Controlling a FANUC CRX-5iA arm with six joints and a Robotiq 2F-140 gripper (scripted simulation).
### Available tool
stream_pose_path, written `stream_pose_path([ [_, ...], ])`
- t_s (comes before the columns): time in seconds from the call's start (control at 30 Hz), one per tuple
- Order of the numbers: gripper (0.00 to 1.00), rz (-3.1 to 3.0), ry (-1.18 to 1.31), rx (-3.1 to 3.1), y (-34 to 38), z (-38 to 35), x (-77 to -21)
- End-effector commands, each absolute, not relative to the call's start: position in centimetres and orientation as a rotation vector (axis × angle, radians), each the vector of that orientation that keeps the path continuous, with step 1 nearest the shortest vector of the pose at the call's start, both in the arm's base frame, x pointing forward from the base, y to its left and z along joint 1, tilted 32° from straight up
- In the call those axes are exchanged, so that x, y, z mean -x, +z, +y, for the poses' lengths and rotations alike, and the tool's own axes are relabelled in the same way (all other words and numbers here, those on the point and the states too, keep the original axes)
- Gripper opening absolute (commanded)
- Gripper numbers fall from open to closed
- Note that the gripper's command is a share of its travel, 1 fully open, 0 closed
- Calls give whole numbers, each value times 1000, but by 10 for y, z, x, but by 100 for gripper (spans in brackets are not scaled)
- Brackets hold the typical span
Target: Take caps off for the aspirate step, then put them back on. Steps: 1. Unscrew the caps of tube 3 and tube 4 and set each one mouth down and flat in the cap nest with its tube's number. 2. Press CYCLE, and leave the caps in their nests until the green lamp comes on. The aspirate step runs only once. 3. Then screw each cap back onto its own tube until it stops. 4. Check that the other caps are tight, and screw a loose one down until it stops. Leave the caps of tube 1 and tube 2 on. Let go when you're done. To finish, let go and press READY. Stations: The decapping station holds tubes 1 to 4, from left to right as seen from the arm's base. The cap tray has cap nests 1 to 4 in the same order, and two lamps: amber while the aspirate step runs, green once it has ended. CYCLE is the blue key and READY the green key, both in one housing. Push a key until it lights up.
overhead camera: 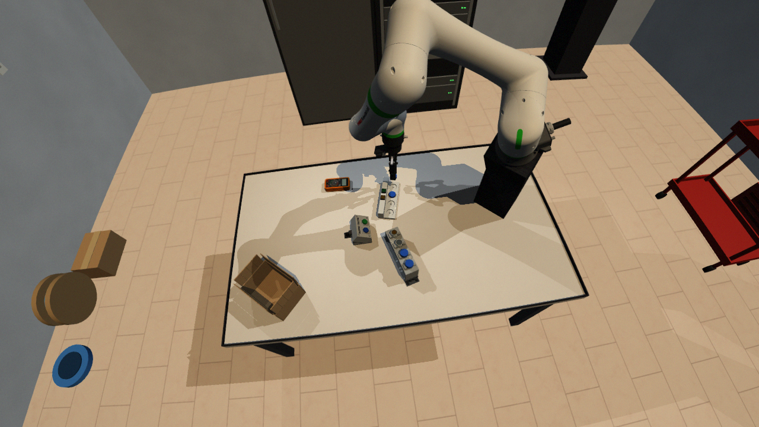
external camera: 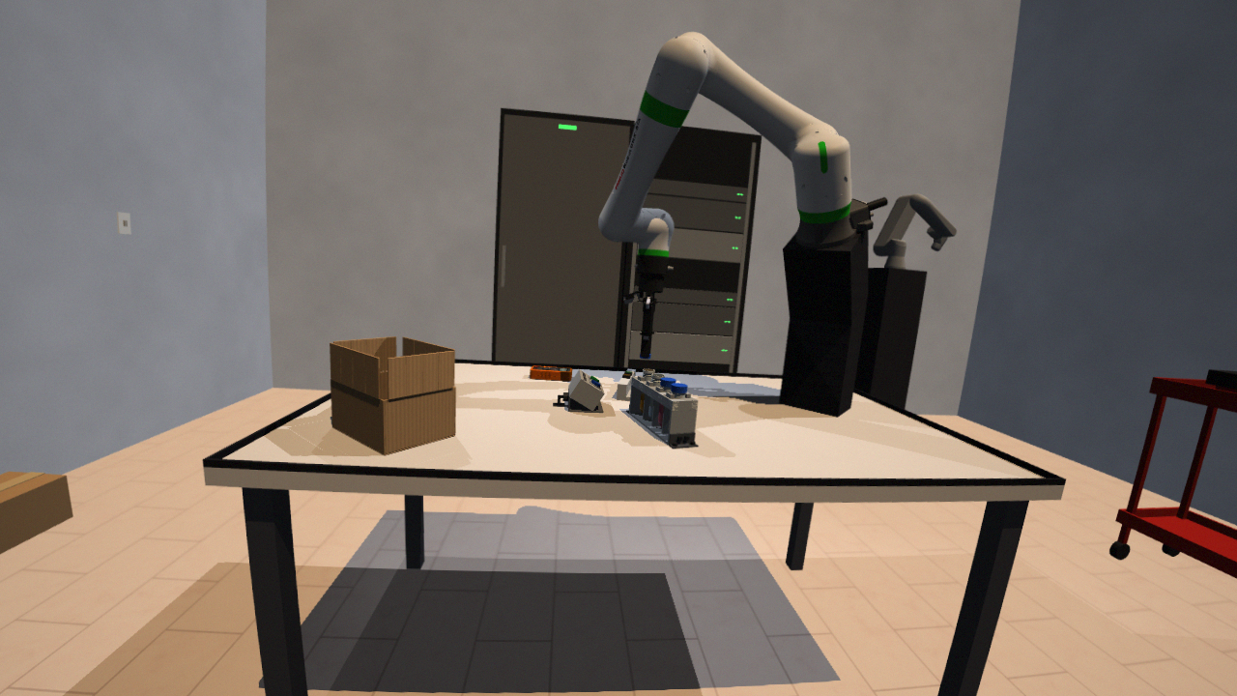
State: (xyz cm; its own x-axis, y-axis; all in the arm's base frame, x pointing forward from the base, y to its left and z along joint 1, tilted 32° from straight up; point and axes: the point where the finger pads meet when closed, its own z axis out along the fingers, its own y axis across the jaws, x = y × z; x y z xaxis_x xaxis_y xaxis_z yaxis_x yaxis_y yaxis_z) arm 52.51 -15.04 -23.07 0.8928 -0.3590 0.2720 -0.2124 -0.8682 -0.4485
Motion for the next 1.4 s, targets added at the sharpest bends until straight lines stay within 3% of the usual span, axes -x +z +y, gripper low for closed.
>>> stream_pose_path([
  [0.0, 30, 418, -493, 2645, -247, -145, -534],
  [0.4, 30, 418, -493, 2645, -292, -127, -556],
  [1.37, 30, 418, -493, 2645, -298, -125, -558],
])
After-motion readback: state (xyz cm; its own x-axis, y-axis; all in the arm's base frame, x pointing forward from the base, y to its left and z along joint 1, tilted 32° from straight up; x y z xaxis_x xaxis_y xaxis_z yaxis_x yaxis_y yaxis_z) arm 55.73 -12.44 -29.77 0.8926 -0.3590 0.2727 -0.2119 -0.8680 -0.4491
